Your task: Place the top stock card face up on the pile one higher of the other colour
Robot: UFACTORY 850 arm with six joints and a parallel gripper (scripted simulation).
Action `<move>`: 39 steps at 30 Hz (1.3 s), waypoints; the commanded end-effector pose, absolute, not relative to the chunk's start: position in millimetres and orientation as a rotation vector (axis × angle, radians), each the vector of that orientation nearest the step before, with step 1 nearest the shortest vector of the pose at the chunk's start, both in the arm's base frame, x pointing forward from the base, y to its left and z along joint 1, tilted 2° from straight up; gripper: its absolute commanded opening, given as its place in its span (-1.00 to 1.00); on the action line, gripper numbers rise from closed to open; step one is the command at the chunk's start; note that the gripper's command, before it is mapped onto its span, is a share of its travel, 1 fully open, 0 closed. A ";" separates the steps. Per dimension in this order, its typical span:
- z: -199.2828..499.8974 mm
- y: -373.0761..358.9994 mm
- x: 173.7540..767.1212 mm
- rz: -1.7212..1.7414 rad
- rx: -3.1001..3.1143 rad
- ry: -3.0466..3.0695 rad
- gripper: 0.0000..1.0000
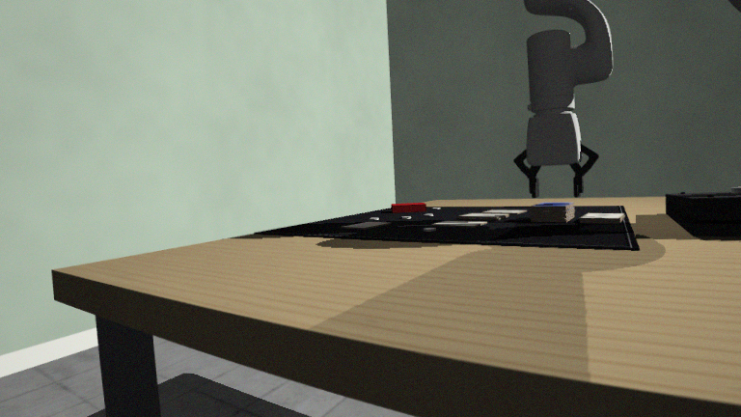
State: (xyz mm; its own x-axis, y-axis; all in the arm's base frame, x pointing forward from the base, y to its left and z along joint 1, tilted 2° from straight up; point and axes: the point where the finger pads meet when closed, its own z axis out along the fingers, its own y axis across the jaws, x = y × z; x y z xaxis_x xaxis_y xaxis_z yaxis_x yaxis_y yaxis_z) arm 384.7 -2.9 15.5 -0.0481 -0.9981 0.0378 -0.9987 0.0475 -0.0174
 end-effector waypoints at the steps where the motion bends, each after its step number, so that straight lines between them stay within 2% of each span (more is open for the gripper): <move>1: 12.9 -3.0 384.9 0.063 2.158 -2.263 0.73; 39: 6.8 -3.2 385.3 0.063 2.158 -2.263 0.73</move>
State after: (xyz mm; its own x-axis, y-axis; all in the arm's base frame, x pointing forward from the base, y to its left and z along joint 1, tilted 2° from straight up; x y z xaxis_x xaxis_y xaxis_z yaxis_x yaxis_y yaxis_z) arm 387.3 -3.1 10.3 -0.0477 -0.9981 0.0381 -0.9988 0.0471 -0.0153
